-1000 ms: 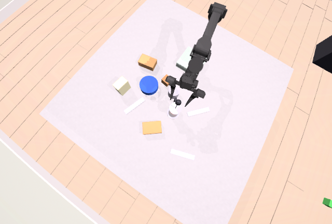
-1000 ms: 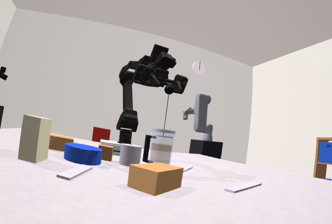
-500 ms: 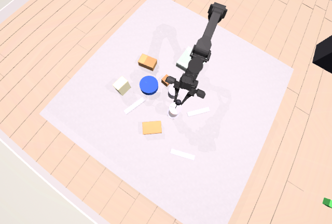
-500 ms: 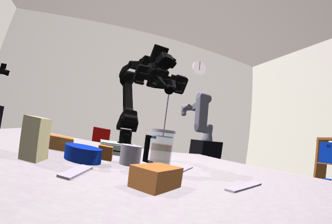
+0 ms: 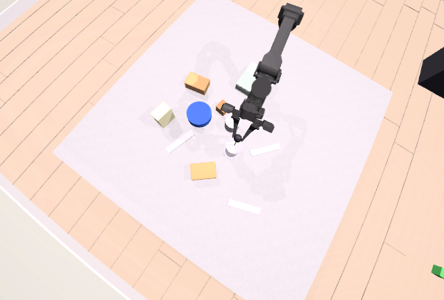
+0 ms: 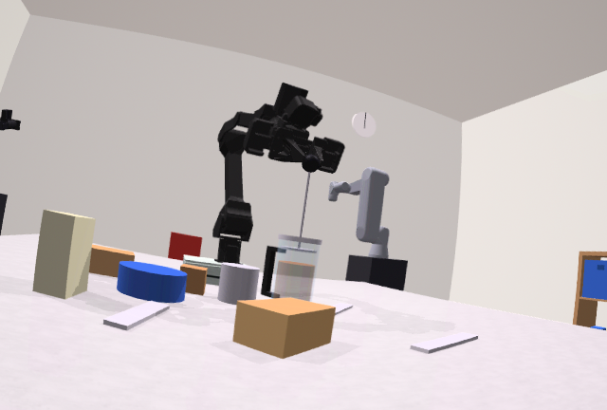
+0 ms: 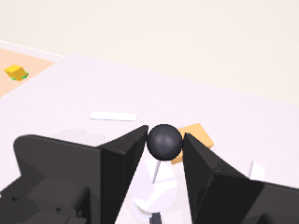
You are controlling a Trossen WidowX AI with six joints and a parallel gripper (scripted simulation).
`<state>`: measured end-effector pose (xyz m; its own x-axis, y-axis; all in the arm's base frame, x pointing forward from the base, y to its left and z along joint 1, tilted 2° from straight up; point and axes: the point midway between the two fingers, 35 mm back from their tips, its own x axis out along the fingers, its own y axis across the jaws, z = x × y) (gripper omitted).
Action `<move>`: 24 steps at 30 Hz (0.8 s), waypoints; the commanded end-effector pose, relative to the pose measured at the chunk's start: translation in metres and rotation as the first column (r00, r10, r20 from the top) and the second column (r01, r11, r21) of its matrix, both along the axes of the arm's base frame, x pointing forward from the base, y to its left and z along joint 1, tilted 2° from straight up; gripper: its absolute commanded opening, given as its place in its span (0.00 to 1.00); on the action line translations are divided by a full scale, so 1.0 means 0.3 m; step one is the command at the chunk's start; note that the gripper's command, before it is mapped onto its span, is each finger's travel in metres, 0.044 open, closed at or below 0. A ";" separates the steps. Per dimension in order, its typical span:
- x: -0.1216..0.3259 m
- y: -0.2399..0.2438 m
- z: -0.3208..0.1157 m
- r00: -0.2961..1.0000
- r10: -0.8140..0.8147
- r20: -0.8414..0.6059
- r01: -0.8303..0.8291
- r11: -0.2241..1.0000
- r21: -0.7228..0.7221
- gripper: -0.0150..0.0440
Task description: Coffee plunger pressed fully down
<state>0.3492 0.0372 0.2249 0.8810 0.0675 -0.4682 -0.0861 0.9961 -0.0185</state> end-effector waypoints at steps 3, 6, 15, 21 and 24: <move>0.003 0.000 -0.069 1.000 0.004 -0.028 -0.004 1.000 -0.007 0.46; 0.006 0.000 -0.086 1.000 0.004 -0.028 -0.004 1.000 -0.007 0.46; 0.014 -0.001 -0.135 1.000 0.004 -0.028 -0.004 1.000 -0.007 0.46; 0.019 -0.001 -0.167 1.000 0.004 -0.028 -0.005 1.000 -0.007 0.46; 0.021 -0.001 -0.184 1.000 0.004 -0.028 -0.005 1.000 -0.007 0.46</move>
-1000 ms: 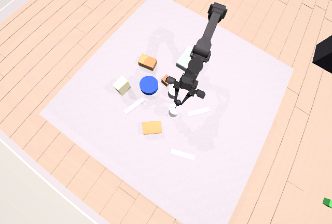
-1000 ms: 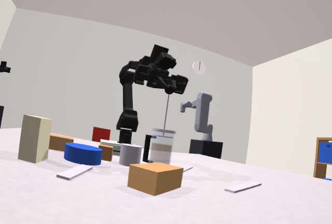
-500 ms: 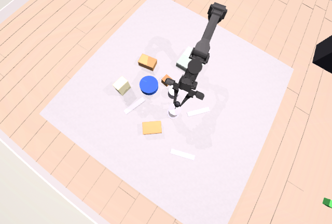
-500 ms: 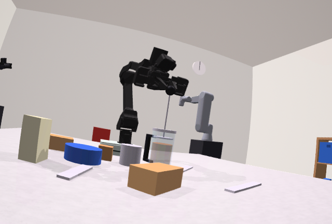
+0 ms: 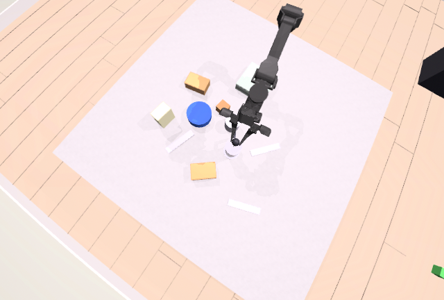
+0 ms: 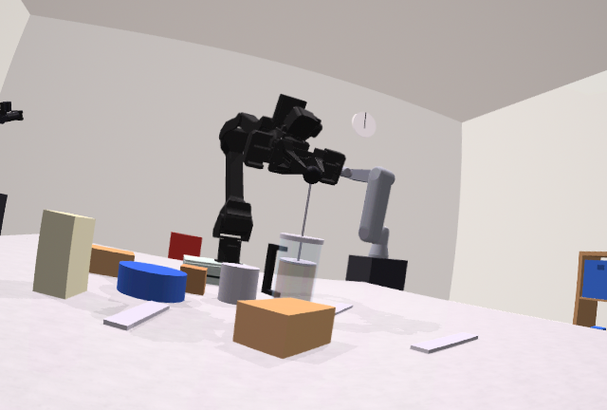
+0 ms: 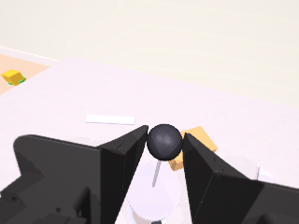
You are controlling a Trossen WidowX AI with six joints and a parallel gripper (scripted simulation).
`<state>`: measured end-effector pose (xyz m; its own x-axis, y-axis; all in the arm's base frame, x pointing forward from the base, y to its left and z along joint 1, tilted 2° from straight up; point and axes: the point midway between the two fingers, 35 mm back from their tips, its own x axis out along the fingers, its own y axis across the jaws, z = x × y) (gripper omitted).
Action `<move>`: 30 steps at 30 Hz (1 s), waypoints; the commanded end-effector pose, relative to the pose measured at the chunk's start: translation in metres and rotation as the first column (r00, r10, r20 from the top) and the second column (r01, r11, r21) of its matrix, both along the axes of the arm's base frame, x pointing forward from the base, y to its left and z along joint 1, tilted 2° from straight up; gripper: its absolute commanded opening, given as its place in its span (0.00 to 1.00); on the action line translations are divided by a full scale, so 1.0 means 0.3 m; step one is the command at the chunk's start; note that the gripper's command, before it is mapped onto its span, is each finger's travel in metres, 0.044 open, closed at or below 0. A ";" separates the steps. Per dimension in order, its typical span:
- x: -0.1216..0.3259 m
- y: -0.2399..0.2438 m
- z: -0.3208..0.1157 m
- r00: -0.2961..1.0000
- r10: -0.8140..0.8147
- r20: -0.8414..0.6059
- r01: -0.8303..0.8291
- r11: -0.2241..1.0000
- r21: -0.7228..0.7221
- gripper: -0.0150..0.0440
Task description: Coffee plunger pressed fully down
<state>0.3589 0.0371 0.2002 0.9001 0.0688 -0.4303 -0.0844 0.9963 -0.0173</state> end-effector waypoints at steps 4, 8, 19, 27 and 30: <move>-0.008 -0.001 -0.123 0.998 0.005 -0.070 -0.006 1.000 -0.012 0.46; -0.006 -0.002 -0.145 0.998 0.005 -0.070 -0.006 1.000 -0.012 0.46; 0.004 -0.004 -0.205 0.998 0.005 -0.070 -0.006 1.000 -0.012 0.46; 0.022 -0.005 -0.240 0.998 0.005 -0.069 -0.006 1.000 -0.012 0.46; 0.032 -0.005 -0.241 0.998 0.005 -0.069 -0.006 1.000 -0.012 0.46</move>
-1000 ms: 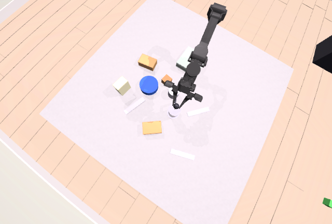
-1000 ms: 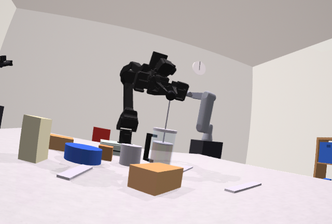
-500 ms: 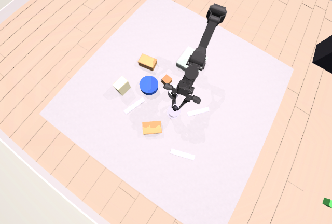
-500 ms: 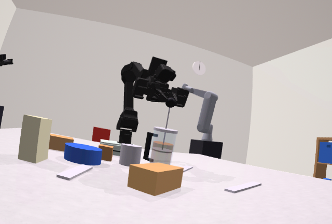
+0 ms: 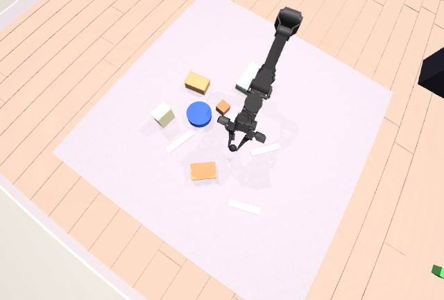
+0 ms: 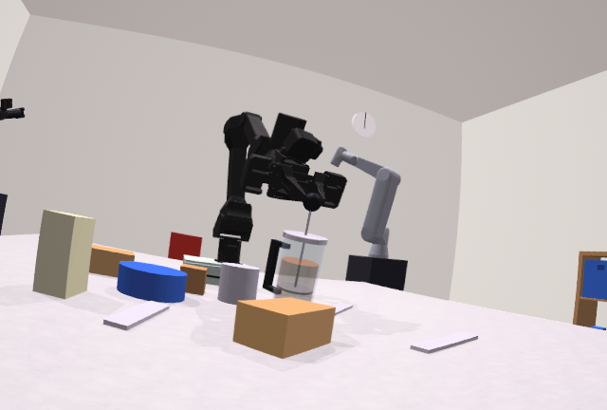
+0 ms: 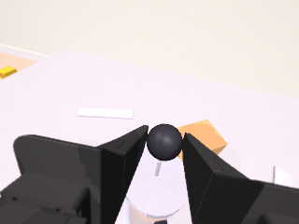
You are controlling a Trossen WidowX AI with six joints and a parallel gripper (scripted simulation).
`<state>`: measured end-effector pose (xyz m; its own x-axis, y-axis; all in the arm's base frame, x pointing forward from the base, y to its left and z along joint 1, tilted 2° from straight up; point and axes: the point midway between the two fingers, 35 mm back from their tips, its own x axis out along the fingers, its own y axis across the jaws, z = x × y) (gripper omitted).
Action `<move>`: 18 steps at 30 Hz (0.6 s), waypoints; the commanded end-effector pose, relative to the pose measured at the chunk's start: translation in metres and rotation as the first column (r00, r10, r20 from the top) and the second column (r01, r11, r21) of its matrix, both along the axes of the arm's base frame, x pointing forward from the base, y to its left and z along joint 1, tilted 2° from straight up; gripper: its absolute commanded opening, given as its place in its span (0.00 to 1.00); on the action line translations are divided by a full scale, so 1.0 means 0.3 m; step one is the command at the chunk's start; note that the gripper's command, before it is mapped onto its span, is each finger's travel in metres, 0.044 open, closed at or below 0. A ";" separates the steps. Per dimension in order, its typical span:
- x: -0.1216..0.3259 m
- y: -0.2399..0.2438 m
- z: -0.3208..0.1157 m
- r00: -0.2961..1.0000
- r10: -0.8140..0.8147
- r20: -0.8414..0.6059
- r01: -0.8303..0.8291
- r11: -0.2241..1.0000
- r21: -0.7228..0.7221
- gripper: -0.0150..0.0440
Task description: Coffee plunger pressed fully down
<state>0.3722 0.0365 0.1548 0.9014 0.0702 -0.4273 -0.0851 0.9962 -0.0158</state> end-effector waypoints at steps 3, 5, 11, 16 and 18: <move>-0.006 -0.002 -0.089 0.997 0.004 -0.072 -0.005 1.000 -0.014 0.46; -0.002 -0.002 -0.088 0.997 0.004 -0.072 -0.005 1.000 -0.014 0.46; 0.005 -0.002 -0.084 0.997 0.004 -0.071 -0.005 1.000 -0.014 0.46; 0.011 -0.002 -0.080 0.997 0.004 -0.071 -0.005 1.000 -0.014 0.46; 0.012 -0.001 -0.080 0.997 0.004 -0.071 -0.005 1.000 -0.014 0.46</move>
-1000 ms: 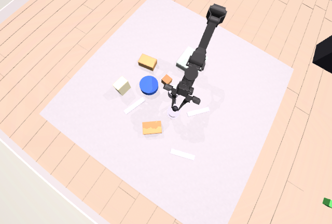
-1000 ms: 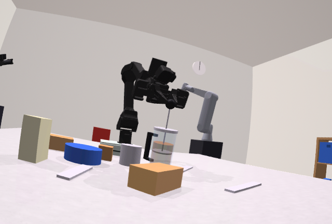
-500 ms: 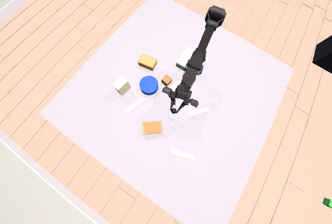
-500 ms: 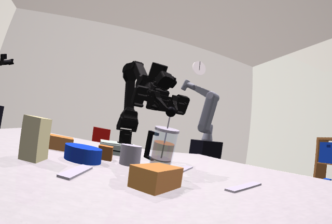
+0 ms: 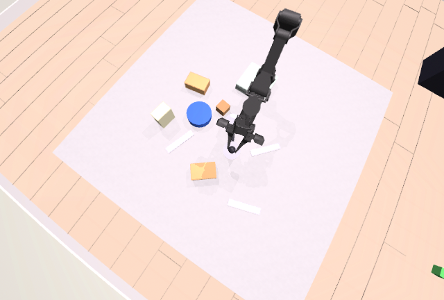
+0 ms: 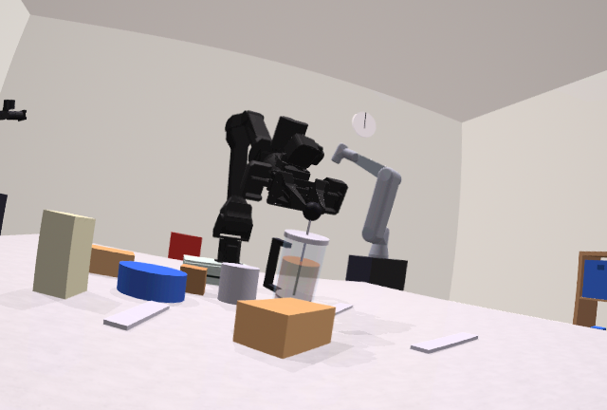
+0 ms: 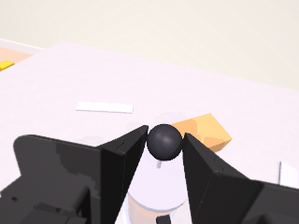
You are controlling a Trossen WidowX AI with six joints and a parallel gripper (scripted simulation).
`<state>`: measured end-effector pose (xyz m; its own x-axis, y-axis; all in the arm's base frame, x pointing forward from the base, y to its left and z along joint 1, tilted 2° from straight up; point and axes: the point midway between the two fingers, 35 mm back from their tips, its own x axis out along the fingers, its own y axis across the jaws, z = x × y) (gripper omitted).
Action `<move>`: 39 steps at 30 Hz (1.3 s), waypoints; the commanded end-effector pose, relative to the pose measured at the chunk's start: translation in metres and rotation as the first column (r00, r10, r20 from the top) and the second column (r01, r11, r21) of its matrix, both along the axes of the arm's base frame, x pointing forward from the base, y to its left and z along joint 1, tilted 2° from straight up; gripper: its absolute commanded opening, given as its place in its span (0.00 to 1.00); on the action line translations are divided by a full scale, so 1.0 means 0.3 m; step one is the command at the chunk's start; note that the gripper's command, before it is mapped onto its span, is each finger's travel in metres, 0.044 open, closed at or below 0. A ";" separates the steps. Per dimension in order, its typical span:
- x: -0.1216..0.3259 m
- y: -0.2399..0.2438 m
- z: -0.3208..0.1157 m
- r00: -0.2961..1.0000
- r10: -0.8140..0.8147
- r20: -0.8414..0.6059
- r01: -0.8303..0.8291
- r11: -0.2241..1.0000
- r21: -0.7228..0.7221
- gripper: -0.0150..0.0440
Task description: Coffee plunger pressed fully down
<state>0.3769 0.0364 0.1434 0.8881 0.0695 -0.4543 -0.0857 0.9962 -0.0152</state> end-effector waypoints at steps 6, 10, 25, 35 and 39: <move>0.001 -0.001 -0.041 0.999 0.005 -0.041 -0.005 1.000 -0.012 0.46; 0.003 -0.001 -0.040 0.999 0.005 -0.041 -0.005 1.000 -0.012 0.46; 0.012 0.000 -0.037 0.999 0.005 -0.041 -0.005 1.000 -0.012 0.46; 0.017 0.001 -0.035 0.999 0.005 -0.041 -0.005 1.000 -0.012 0.46; 0.019 0.001 -0.035 0.999 0.005 -0.041 -0.005 1.000 -0.012 0.46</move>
